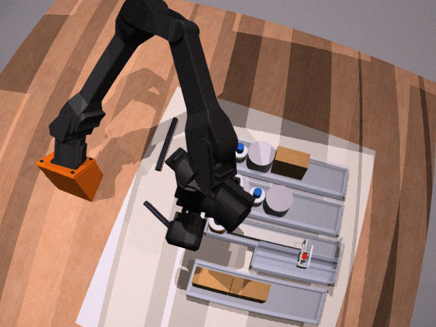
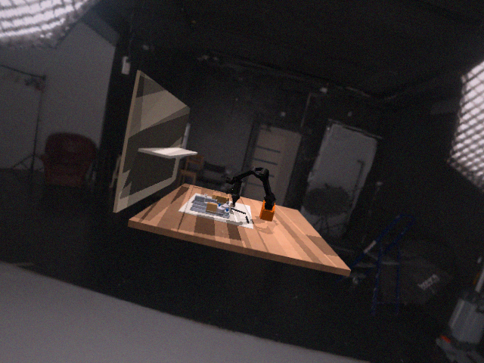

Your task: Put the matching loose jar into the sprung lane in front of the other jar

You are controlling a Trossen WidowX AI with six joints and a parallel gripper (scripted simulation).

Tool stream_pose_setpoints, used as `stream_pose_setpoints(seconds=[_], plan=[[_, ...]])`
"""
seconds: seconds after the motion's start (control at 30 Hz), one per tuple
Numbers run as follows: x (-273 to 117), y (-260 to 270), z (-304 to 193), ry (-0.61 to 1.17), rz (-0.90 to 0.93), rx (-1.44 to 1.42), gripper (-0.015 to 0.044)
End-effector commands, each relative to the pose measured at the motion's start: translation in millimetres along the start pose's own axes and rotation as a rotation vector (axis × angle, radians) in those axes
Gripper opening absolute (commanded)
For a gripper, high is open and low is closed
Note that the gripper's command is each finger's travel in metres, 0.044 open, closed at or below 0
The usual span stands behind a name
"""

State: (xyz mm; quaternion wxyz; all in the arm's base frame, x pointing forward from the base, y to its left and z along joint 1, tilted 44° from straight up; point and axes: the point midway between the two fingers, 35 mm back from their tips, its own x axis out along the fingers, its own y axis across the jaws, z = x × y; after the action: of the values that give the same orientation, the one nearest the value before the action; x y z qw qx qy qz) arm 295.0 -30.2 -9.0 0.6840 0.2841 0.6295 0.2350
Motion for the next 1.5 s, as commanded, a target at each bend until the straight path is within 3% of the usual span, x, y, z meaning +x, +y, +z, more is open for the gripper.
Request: stream_pose_setpoints(seconds=[0.0,1.47], plan=[[0.4,-0.3,1.6,-0.003,0.003,0.004,0.0],[0.5,-0.9,19.2,-0.004,0.002,0.004,0.0]])
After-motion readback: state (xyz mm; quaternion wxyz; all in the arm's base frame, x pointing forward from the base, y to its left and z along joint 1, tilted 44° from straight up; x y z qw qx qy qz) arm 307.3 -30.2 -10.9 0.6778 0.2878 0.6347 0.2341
